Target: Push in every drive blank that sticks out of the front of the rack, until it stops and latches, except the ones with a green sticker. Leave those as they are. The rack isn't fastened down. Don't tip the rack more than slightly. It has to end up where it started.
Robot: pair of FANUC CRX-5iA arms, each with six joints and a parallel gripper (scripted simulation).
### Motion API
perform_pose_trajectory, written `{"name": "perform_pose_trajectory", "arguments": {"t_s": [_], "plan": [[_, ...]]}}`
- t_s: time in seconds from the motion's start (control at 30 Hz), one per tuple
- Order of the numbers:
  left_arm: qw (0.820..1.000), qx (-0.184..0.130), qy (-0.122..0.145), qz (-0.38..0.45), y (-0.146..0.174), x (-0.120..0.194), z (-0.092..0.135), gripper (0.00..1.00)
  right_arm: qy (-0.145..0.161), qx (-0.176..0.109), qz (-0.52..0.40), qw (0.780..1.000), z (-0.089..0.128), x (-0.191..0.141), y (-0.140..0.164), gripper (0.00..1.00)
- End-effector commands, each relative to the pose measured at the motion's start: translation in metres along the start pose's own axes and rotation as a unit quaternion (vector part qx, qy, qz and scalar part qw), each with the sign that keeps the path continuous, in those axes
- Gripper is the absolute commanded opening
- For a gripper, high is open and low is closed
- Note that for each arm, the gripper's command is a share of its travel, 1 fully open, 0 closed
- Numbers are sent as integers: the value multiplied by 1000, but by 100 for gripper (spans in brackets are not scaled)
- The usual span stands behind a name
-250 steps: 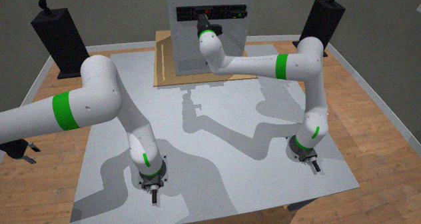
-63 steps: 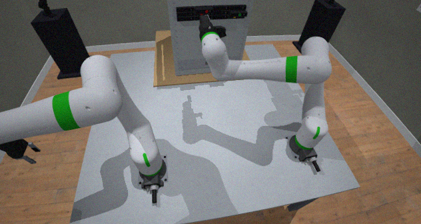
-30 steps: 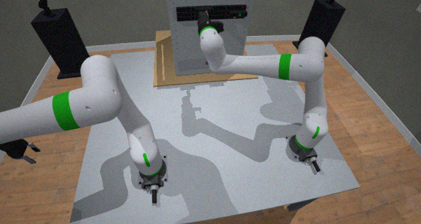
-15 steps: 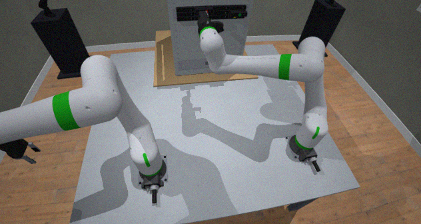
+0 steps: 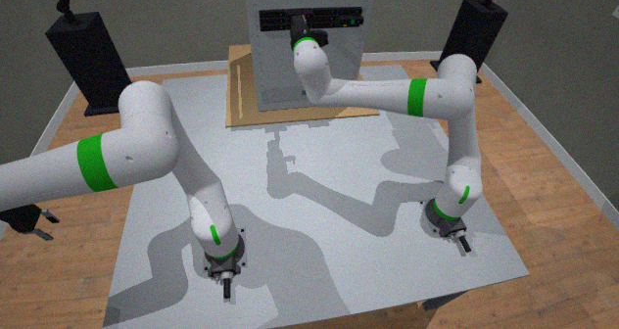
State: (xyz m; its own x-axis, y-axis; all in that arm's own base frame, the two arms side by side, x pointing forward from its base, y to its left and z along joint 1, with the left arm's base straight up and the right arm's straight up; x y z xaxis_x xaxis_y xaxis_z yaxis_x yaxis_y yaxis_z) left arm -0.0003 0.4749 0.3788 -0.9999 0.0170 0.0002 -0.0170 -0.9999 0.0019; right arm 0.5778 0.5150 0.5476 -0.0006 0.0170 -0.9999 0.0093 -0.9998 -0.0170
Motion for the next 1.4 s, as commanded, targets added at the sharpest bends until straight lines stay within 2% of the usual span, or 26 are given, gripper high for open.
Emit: {"name": "perform_pose_trajectory", "arguments": {"t_s": [0.0, 1.37], "plan": [[1000, -1, 0, 0, 0, 0, 1, 100, 1, 0, -1, 1000, 0, -2, 0, 0], [1000, -1, 0, 0, 0, 0, 1, 100, 1, 0, -1, 1000, -20, -2, 0, 0]]}}
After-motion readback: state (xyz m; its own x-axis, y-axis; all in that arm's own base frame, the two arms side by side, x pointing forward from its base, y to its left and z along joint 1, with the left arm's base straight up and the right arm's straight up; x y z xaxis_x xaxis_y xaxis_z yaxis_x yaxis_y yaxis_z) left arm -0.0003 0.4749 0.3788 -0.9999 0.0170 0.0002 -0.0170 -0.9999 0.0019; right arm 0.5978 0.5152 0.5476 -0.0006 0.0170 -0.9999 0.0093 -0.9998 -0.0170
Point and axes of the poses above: on each arm, the point where the finger pads meet when closed, its own z axis back along the fingers, its own x axis across the jaws, y = z × x, the point moved 9 cm from there along z, back along the fingers, and after that the axes turned 1 degree about -z, right-handed, at the moved point
